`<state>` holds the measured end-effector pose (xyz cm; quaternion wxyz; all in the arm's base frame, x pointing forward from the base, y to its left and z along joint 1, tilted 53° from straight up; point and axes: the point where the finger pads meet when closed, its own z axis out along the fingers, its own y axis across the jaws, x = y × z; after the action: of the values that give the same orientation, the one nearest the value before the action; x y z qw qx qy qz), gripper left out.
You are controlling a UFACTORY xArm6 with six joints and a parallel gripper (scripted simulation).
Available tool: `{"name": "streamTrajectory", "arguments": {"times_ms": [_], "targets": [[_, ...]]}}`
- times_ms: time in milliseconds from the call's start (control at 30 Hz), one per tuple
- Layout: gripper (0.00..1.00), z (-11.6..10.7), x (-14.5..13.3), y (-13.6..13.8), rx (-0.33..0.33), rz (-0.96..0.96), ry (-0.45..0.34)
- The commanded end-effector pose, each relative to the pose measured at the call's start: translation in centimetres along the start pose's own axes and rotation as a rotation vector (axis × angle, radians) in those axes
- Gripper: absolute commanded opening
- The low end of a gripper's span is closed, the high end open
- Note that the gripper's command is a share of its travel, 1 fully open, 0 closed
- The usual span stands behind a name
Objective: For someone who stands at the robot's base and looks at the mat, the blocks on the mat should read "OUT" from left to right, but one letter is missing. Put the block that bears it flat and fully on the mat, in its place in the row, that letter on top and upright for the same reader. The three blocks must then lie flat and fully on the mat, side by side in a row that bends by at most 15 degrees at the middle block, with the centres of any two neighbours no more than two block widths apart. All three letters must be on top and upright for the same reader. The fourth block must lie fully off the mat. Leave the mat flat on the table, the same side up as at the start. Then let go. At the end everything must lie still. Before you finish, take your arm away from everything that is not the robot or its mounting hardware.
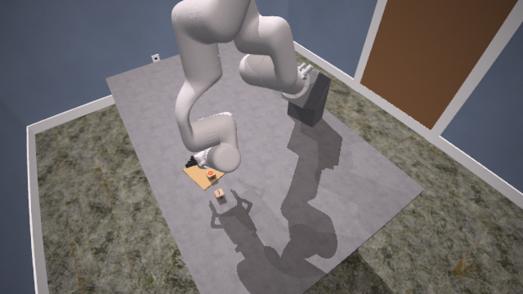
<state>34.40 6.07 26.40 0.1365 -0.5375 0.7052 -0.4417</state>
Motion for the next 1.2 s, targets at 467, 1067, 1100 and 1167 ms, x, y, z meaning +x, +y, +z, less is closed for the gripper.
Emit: {"name": "streamTrajectory", "arguments": {"times_ms": [467, 1067, 1100, 1167], "targets": [[1.00, 0.0, 0.0, -0.1, 0.001, 0.002, -0.001], [1.00, 5.8, 5.1, -0.2, 0.000, 0.004, -0.001], [1.00, 6.4, 5.8, -0.1, 0.000, 0.003, -0.001], [1.00, 6.7, 6.3, 0.1, 0.001, 0.002, -0.001]]}}
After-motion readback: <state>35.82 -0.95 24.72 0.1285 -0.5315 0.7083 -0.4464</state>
